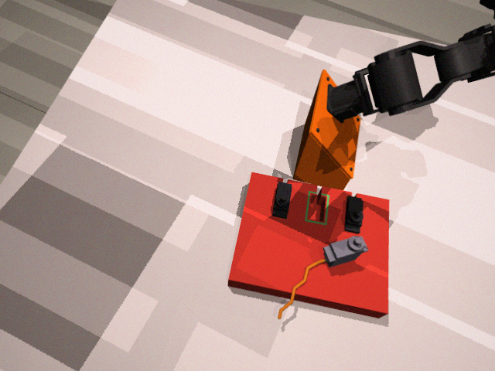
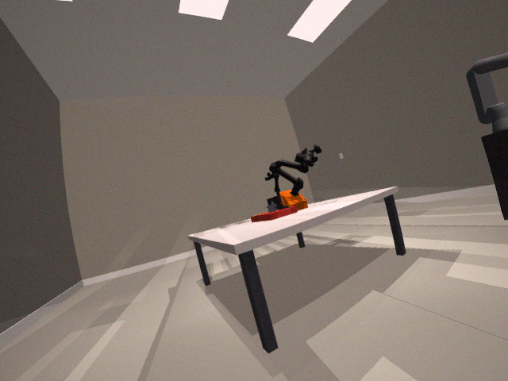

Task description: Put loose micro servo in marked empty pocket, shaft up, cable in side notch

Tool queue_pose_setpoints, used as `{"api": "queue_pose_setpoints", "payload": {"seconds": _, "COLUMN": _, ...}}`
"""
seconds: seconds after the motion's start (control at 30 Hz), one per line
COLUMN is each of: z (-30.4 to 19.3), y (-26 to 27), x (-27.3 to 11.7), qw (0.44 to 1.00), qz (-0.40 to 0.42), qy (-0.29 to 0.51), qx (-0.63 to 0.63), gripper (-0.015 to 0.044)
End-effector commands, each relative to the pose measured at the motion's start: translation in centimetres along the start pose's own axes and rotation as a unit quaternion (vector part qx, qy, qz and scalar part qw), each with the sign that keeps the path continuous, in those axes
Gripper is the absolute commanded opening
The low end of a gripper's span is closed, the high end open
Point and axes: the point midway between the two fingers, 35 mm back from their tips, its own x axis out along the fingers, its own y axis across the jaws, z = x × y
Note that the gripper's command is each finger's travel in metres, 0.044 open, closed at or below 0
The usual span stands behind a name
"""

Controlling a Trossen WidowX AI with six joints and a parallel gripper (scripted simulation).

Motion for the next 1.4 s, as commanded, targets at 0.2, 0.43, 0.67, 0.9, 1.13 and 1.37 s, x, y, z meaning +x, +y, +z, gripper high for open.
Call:
{"api": "queue_pose_setpoints", "payload": {"seconds": 0.2, "z": 0.4, "y": 0.9, "x": 0.0, "qw": 1.000, "qz": 0.015, "qy": -0.010, "qx": 0.018, "gripper": 0.0440}}
{"api": "queue_pose_setpoints", "payload": {"seconds": 0.43, "z": 1.3, "y": 2.4, "x": -0.2, "qw": 0.998, "qz": 0.042, "qy": -0.028, "qx": 0.040, "gripper": 0.0440}}
{"api": "queue_pose_setpoints", "payload": {"seconds": 0.67, "z": 3.1, "y": 5.3, "x": -0.9, "qw": 0.989, "qz": 0.103, "qy": -0.056, "qx": 0.091, "gripper": 0.0440}}
{"api": "queue_pose_setpoints", "payload": {"seconds": 0.9, "z": 5.1, "y": 8.7, "x": -2.5, "qw": 0.972, "qz": 0.173, "qy": -0.092, "qx": 0.133, "gripper": 0.0440}}
{"api": "queue_pose_setpoints", "payload": {"seconds": 1.13, "z": 6.9, "y": 11.6, "x": -4.7, "qw": 0.947, "qz": 0.245, "qy": -0.118, "qx": 0.170, "gripper": 0.0440}}
{"api": "queue_pose_setpoints", "payload": {"seconds": 1.37, "z": 8.1, "y": 14.0, "x": -7.1, "qw": 0.920, "qz": 0.309, "qy": -0.137, "qx": 0.198, "gripper": 0.0440}}
